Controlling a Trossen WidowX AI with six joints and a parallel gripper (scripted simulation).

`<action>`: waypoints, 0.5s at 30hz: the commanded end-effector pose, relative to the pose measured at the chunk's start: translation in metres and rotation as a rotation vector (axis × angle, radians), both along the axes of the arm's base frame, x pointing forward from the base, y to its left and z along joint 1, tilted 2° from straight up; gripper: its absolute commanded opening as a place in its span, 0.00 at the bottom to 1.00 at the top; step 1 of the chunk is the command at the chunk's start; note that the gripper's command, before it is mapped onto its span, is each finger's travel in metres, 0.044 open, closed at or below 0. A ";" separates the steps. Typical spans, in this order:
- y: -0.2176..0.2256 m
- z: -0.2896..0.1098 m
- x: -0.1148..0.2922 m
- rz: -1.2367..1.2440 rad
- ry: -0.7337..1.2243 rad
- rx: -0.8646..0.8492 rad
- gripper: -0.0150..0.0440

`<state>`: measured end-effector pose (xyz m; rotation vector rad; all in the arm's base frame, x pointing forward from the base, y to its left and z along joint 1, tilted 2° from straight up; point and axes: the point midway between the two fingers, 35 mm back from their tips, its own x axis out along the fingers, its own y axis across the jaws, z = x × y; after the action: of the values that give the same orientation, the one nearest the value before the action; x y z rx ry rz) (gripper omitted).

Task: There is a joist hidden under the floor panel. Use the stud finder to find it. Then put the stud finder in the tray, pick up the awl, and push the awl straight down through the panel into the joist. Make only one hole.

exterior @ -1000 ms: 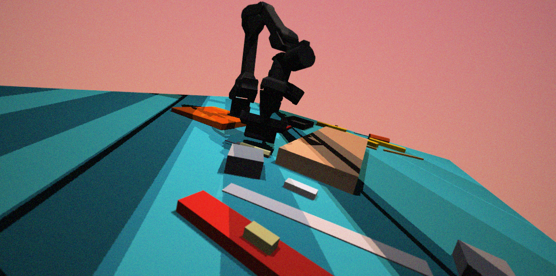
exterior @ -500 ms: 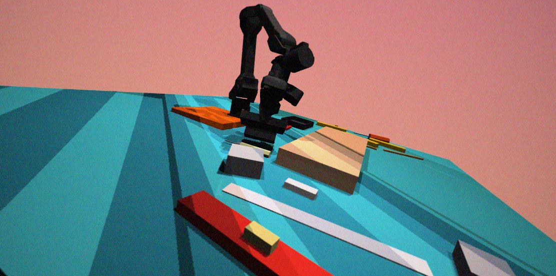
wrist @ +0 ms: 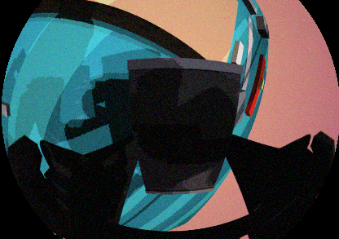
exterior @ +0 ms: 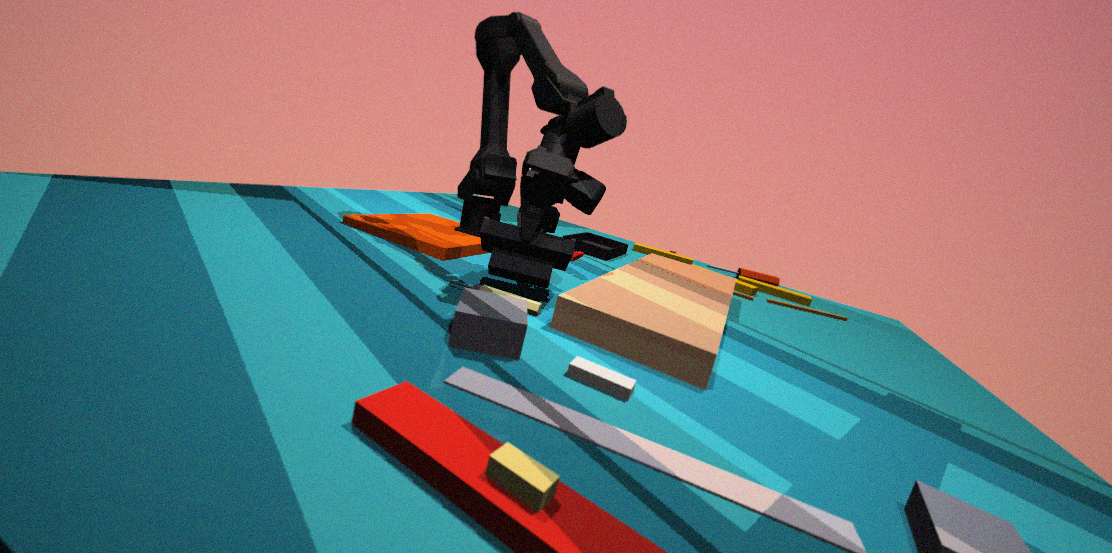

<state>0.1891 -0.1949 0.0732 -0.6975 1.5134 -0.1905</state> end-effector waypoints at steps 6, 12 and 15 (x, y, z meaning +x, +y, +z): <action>-0.001 0.003 0.002 -0.002 -0.029 -0.061 0.25; -0.001 0.002 0.002 0.001 -0.039 -0.095 0.25; -0.001 0.002 0.002 0.002 -0.044 -0.112 0.25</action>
<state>0.1896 -0.1942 0.0706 -0.7612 1.4880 -0.2534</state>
